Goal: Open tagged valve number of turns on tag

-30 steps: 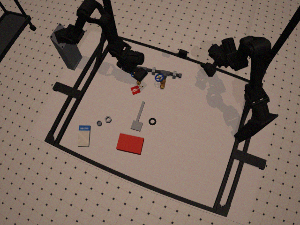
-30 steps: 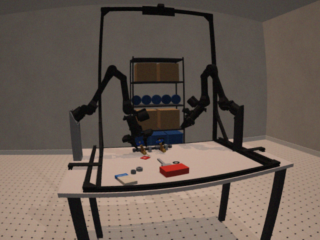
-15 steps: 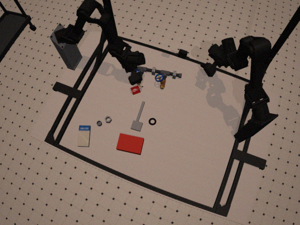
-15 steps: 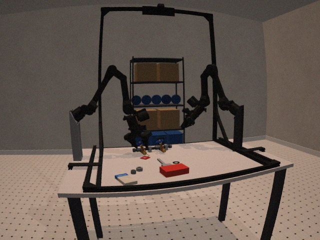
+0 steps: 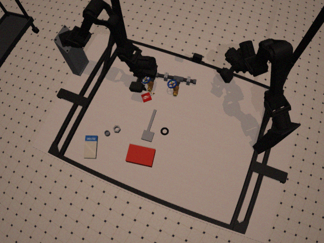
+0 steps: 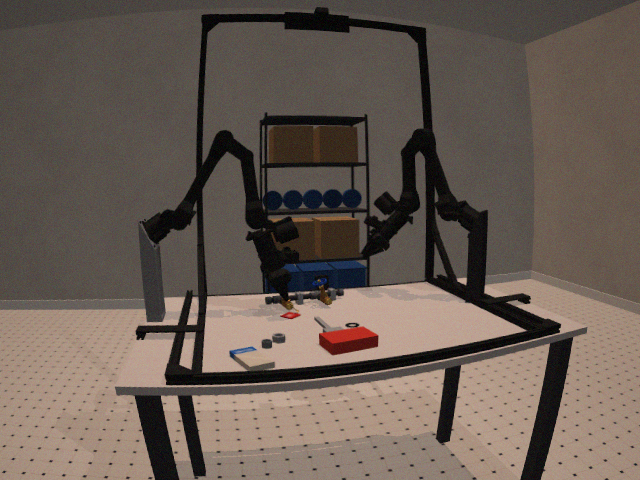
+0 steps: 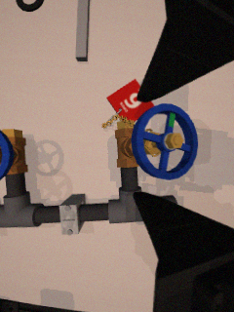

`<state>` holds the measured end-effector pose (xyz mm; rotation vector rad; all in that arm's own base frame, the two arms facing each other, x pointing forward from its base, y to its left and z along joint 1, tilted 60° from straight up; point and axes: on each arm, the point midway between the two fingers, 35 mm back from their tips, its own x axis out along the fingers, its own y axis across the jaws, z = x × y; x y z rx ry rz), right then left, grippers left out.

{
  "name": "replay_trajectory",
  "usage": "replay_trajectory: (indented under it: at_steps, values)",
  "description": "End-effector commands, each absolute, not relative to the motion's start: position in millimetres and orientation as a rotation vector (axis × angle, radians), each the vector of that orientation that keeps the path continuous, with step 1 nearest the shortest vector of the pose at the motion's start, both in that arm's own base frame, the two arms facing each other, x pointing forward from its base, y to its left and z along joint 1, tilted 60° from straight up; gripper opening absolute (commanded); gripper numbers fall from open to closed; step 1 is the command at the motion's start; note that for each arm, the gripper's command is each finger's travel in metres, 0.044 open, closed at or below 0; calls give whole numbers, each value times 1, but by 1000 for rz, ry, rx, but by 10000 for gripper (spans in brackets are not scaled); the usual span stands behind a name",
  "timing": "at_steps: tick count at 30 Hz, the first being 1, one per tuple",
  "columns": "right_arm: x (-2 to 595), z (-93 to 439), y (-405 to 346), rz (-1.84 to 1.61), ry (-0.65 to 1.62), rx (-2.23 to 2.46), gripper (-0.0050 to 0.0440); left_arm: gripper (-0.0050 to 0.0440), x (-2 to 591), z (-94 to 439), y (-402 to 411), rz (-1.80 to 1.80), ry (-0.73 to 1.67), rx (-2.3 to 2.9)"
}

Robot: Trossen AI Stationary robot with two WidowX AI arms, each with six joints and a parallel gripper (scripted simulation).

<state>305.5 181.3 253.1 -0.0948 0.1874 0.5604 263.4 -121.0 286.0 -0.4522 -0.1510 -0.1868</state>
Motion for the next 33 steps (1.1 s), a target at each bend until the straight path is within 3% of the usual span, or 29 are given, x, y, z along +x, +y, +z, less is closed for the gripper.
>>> replay_trajectory:
  at_steps: [1,9,17,27,32,33]
  values:
    - [306,253,181,535,249,121,400,400,263,286,-121,-187,-151,-452]
    - [306,253,181,487,343,467,400,400,263,286,-121,-187,-151,-452]
    - [306,253,181,486,344,471,400,400,263,286,-121,-187,-151,-452]
    - [305,253,181,491,338,450,160,400,263,286,-121,-187,-151,-452]
    - [305,253,181,491,338,450,160,400,263,286,-121,-187,-151,-452]
    - [305,253,181,491,338,450,136,400,263,286,-121,-187,-151,-452]
